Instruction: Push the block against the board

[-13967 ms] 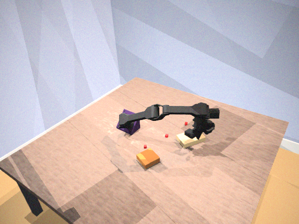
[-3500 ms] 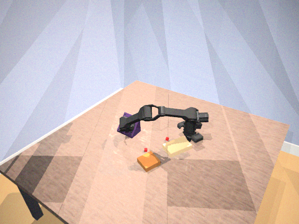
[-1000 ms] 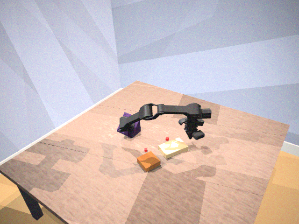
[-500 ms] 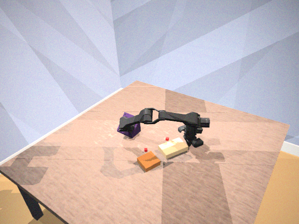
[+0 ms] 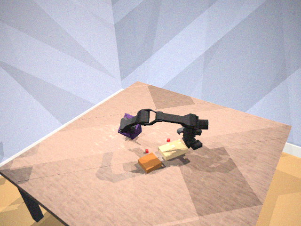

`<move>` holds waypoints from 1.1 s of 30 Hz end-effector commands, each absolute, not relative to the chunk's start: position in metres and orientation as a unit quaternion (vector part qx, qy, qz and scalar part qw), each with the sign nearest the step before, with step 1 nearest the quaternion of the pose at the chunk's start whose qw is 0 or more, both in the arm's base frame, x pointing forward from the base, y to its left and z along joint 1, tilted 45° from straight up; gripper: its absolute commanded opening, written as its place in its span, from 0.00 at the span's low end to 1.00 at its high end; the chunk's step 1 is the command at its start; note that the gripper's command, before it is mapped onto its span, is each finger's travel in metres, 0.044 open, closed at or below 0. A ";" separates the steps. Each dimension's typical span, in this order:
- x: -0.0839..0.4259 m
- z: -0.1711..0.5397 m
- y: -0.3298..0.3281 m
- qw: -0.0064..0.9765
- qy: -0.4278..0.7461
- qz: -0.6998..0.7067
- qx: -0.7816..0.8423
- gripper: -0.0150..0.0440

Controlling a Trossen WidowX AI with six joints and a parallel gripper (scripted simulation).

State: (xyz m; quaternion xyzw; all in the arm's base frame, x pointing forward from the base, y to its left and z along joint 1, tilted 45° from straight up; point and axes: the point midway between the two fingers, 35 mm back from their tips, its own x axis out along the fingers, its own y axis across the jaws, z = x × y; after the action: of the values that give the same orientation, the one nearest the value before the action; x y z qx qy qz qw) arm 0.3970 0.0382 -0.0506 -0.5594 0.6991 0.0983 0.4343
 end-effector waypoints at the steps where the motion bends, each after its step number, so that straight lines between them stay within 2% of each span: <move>1: 0.393 -0.048 0.030 0.429 0.702 0.098 -0.559 0.25; 33: 0.367 -0.016 -0.002 0.428 0.703 0.097 -0.560 0.25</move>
State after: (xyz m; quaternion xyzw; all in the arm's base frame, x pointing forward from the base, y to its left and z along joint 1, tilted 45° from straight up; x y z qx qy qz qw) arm 0.3742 0.0080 -0.0156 -0.5619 0.6948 0.0986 0.4380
